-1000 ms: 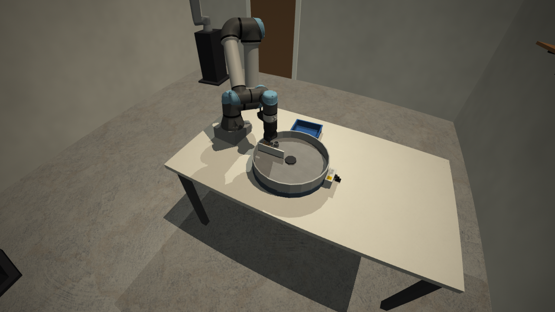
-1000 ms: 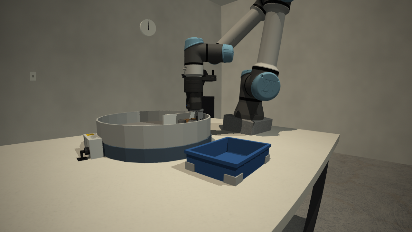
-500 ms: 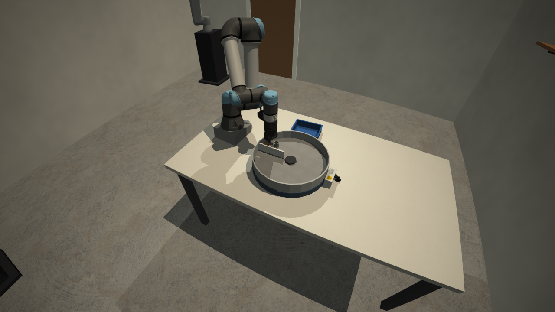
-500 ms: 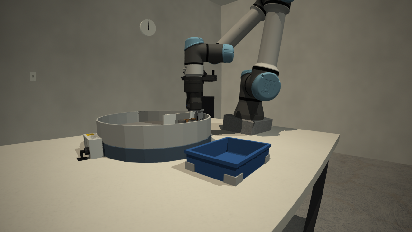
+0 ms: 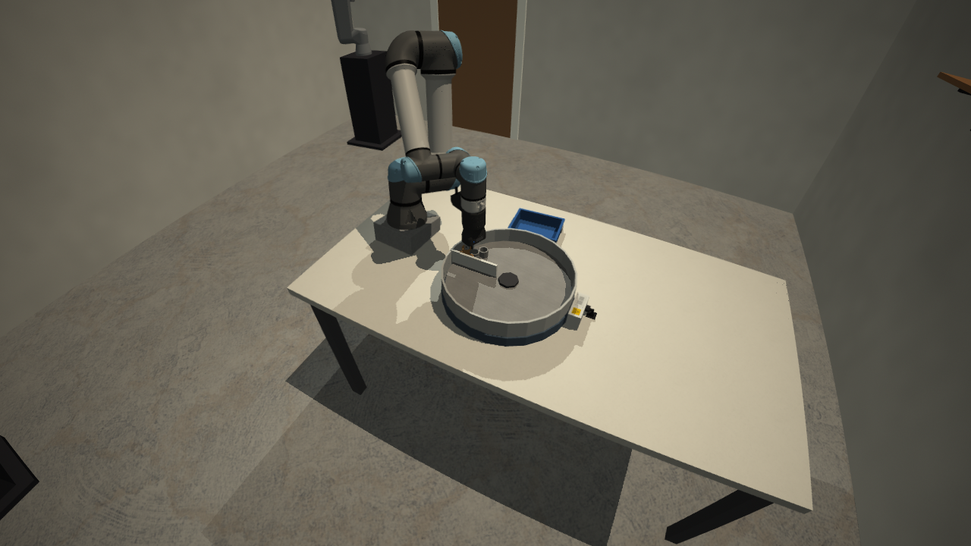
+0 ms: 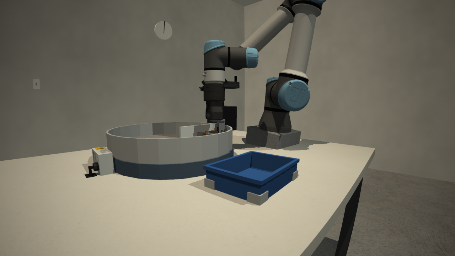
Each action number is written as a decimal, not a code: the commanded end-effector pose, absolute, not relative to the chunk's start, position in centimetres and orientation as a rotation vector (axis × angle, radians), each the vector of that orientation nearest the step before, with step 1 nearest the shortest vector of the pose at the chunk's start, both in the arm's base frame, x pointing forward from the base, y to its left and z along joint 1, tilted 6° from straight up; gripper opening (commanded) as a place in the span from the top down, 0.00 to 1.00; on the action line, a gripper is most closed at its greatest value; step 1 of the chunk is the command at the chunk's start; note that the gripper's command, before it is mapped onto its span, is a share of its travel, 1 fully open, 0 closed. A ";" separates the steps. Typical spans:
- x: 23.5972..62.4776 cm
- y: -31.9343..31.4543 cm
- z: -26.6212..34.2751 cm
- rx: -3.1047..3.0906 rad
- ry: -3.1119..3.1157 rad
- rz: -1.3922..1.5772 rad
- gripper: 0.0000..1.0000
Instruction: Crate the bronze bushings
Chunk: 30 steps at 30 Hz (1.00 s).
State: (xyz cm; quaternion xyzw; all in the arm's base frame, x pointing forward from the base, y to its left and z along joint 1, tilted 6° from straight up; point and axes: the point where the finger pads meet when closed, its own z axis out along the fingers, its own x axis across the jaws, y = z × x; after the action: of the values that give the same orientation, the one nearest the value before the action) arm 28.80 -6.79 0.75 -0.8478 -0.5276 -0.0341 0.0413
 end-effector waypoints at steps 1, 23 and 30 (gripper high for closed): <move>28.8 -6.9 1.1 -2.597 -1.616 -0.105 1.00; 28.8 -7.0 1.9 -2.597 -1.616 -0.105 1.00; 28.8 -7.0 2.2 -2.597 -1.616 -0.105 1.00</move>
State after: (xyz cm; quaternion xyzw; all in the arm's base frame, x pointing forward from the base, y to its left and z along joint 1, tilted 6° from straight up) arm 28.79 -6.92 1.87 -0.8478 -0.5276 -0.0341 0.0410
